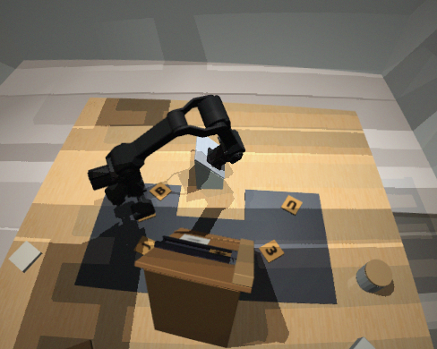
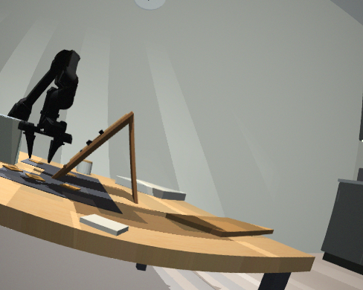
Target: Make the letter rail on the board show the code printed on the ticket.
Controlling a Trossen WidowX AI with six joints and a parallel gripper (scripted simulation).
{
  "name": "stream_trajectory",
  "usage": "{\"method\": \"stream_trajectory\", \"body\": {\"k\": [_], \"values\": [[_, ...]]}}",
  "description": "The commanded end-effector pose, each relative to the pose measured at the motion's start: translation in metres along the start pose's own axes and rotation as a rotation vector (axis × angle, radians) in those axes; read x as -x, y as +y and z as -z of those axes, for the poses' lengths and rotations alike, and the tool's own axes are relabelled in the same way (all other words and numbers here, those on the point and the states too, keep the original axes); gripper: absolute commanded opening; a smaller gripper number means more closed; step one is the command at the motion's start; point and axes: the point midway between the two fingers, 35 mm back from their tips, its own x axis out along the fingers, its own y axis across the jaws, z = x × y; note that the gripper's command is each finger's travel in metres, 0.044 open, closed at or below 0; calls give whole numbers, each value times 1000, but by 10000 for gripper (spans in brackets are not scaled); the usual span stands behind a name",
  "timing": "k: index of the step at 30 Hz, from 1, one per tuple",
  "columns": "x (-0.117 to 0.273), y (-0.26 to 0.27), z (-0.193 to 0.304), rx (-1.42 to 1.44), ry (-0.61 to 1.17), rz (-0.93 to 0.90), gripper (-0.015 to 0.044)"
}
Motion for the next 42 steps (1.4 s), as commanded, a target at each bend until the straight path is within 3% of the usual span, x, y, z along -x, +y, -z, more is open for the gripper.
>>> {"method": "stream_trajectory", "body": {"k": [1,6,42], "values": [[-8,-2,0,-10,2,5,340],[-35,-3,1,-10,3,4,340],[-55,-4,2,-10,3,3,340]]}}
